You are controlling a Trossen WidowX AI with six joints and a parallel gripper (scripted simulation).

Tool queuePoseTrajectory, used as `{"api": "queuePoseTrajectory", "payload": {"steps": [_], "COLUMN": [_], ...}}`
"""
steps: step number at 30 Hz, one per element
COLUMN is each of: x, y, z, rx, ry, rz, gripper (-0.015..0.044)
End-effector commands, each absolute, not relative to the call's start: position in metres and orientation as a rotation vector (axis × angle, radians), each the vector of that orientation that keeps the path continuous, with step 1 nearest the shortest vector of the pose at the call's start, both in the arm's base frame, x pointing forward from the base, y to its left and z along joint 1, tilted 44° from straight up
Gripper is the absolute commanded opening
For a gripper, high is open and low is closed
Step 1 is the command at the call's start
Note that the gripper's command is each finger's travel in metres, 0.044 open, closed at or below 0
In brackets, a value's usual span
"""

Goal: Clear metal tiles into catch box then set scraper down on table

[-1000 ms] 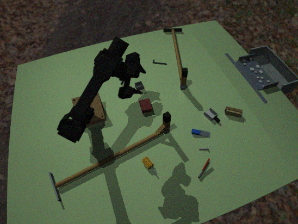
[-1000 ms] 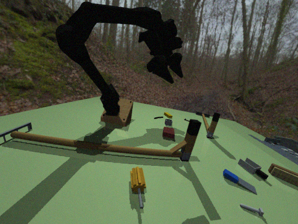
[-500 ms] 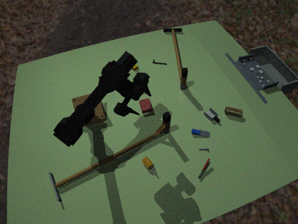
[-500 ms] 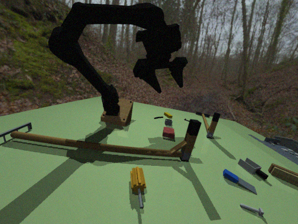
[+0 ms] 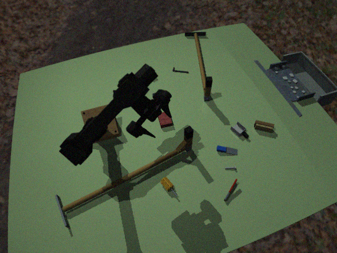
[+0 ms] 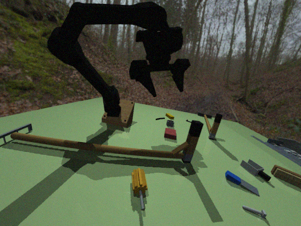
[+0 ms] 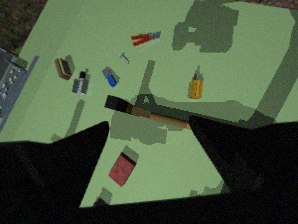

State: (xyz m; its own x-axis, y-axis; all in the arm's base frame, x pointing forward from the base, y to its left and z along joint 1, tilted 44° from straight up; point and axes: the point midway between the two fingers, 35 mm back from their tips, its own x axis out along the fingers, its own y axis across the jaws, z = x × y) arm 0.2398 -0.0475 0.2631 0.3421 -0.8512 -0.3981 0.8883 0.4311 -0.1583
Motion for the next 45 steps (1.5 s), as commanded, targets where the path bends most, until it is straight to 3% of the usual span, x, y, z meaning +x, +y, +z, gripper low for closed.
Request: {"api": "queuePoseTrajectory", "payload": {"steps": [1, 27, 45], "x": [0.24, 0.241, 0.302], "y": [-0.047, -0.046, -0.02], "z": [0.263, 0.263, 0.247], "rx": [0.091, 0.09, -0.023], "ry": [0.453, 0.454, 0.546], "rz": [-1.135, -1.134, -1.063], "gripper": [0.044, 0.044, 0.044]}}
